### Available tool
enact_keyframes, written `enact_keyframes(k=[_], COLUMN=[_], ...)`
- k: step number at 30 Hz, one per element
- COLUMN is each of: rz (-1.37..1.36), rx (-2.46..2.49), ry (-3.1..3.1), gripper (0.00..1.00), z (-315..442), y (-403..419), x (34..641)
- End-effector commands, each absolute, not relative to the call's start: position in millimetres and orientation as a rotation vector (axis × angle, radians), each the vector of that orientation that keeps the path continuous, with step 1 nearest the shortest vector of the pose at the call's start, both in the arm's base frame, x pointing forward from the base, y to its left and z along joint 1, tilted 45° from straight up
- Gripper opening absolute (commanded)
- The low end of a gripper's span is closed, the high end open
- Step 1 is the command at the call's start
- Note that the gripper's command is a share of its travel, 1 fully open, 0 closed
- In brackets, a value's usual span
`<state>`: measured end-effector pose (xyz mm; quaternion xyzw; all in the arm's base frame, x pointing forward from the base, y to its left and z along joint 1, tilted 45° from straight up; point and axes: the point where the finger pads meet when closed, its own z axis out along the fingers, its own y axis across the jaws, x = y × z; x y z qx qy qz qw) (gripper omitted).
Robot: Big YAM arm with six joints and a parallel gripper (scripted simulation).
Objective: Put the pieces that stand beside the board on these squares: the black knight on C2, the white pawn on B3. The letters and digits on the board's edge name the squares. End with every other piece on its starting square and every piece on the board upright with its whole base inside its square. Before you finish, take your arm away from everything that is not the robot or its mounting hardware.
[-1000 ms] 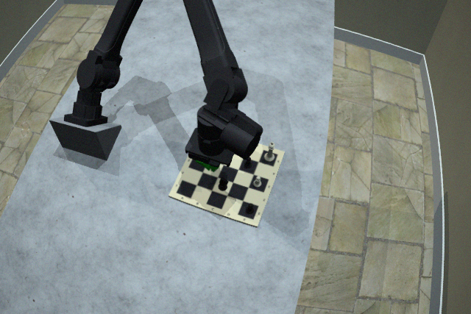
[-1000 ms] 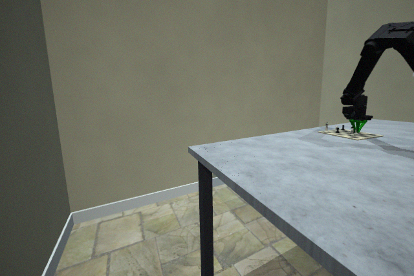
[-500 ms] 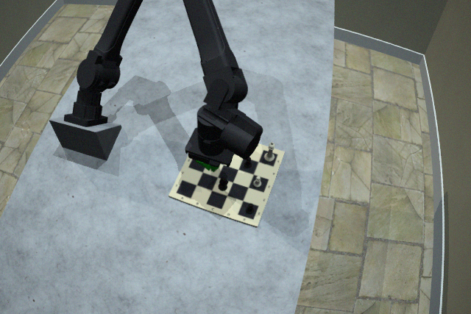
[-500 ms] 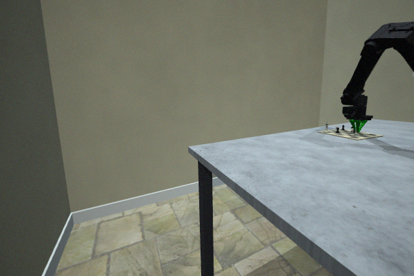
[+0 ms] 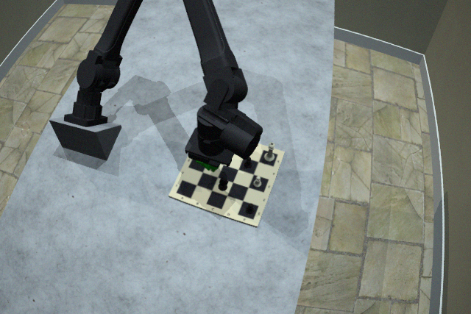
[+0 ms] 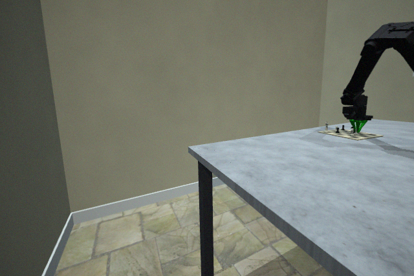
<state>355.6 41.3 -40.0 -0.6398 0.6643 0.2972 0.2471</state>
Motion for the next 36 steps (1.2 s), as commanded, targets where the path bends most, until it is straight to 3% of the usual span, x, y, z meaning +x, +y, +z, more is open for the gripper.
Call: enact_keyframes(k=[1, 36], rz=[0.771, 0.775], rx=[-1.745, -1.746], ry=[1.794, 1.795], gripper=[0.00, 0.00], z=[-36.8, -37.3], y=[36.0, 38.1], x=[363.5, 362.6])
